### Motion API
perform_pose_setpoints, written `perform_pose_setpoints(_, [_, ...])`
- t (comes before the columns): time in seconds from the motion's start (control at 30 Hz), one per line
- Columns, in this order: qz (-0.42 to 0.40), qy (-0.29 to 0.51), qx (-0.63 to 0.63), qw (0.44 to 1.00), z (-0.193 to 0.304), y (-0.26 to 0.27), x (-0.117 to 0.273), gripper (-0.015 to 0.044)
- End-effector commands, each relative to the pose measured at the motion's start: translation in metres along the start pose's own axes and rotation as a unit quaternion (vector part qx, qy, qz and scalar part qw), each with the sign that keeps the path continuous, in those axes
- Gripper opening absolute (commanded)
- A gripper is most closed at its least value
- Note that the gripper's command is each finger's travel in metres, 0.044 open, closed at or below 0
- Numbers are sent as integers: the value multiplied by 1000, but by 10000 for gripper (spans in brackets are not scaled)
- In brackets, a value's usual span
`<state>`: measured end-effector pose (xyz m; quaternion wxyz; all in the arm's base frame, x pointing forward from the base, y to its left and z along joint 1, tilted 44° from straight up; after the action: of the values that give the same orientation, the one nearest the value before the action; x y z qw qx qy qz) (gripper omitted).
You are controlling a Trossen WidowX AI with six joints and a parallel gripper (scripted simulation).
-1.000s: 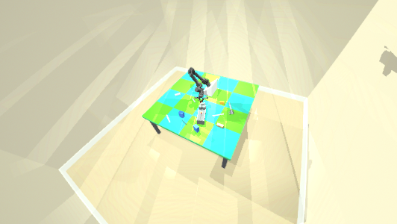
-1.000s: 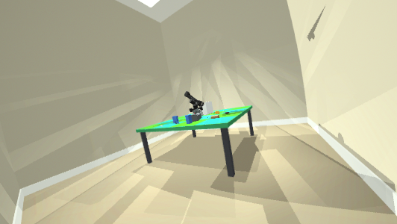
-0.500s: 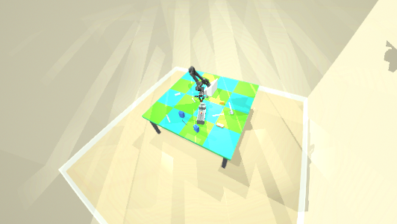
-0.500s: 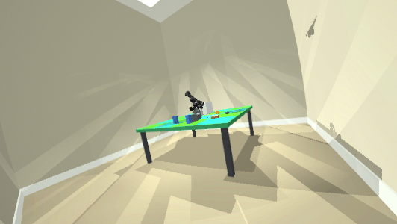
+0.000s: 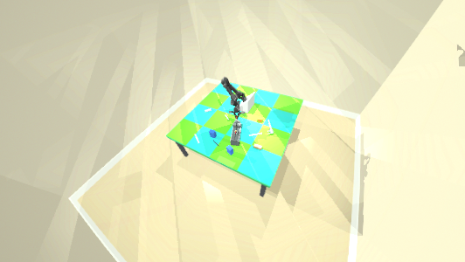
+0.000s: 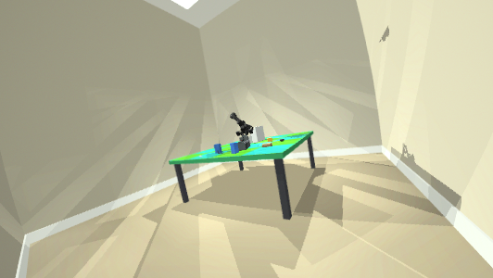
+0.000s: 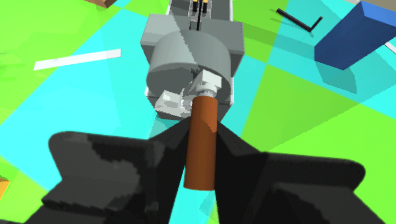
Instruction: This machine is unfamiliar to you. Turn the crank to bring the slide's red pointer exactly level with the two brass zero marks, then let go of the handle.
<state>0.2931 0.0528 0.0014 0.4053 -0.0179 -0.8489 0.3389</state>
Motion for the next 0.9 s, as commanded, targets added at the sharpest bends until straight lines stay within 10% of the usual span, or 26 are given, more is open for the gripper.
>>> perform_pose_setpoints(0.0, [-4, -2, 4, 1000, -1, 9, 3, 0])
perform_pose_setpoints(0.87, [-4, -2, 4, 1000, 2, 21, 2, 0])
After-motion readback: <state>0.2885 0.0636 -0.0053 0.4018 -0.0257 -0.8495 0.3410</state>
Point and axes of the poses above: the point midway between the two fingers, 35 mm back from their tips, its own x axis back along the fingers, its own y axis across the jaws, z = x × y, the point moved 4 cm from there along x, back along the fingers, and after that the axes turned 9 degrees about -x, right-handed, at the moved point
